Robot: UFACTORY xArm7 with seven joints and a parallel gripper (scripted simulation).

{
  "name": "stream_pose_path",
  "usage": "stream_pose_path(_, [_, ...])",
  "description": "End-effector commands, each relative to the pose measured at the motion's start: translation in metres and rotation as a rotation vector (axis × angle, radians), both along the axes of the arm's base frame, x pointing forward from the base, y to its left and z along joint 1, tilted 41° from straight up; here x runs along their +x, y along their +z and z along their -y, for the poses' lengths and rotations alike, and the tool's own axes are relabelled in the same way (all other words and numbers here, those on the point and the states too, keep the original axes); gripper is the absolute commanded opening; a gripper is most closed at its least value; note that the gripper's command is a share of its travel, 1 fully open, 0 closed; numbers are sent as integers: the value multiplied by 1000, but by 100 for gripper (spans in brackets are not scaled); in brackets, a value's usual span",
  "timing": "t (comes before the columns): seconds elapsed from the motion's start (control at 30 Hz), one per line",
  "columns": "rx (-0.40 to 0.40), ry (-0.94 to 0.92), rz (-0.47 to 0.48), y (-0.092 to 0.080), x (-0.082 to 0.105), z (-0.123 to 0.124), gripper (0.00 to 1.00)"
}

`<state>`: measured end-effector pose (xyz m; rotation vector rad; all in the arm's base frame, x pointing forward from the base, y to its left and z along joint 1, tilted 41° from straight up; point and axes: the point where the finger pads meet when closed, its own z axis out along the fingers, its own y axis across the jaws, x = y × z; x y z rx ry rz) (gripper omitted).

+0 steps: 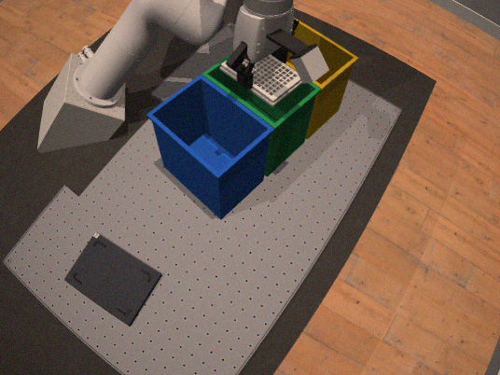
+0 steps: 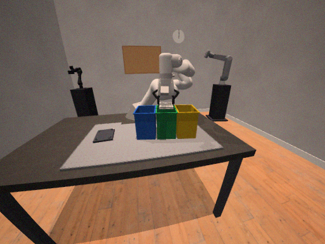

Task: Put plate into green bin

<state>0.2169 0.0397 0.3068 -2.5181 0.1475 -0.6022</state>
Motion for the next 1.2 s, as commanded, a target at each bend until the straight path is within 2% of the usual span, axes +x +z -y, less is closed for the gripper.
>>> stream_pose_path(0.0, [0, 0, 2, 1, 0, 0, 0])
stream_pose_path(0.63, [0, 0, 2, -1, 2, -1, 0])
stream_pose_path(0.67, [0, 0, 2, -2, 2, -2, 100])
stream_pose_path(1.17, [0, 0, 2, -2, 2, -2, 100])
